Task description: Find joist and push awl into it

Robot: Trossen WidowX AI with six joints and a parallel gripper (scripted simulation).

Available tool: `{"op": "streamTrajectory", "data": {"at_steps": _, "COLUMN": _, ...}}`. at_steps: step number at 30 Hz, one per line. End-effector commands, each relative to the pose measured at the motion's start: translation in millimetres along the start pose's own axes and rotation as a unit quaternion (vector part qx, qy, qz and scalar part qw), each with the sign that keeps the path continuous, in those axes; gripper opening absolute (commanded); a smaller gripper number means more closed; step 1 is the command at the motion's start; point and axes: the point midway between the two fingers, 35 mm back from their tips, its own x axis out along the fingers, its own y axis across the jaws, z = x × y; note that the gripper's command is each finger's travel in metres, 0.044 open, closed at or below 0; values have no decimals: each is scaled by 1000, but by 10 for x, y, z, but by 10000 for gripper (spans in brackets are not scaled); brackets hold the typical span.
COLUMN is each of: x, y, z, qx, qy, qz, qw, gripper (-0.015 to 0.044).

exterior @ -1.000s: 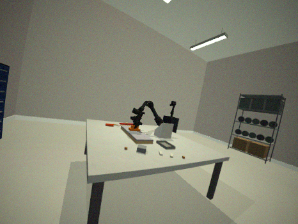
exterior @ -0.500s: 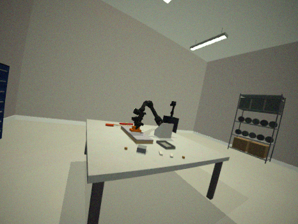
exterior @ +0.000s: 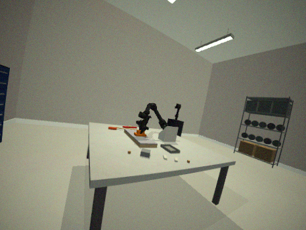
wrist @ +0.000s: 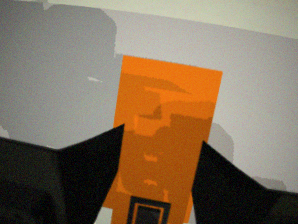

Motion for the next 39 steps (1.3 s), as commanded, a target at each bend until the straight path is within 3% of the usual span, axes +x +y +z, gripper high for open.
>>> {"op": "streamTrajectory", "data": {"at_steps": 1, "x": 2, "y": 126, "z": 8, "qx": 0, "qy": 0, "qz": 5, "qw": 1000, "gripper": 0}}
{"op": "streamTrajectory", "data": {"at_steps": 39, "x": -14, "y": 946, "z": 8, "qx": 1, "qy": 0, "qz": 7, "qw": 1000, "gripper": 0}}
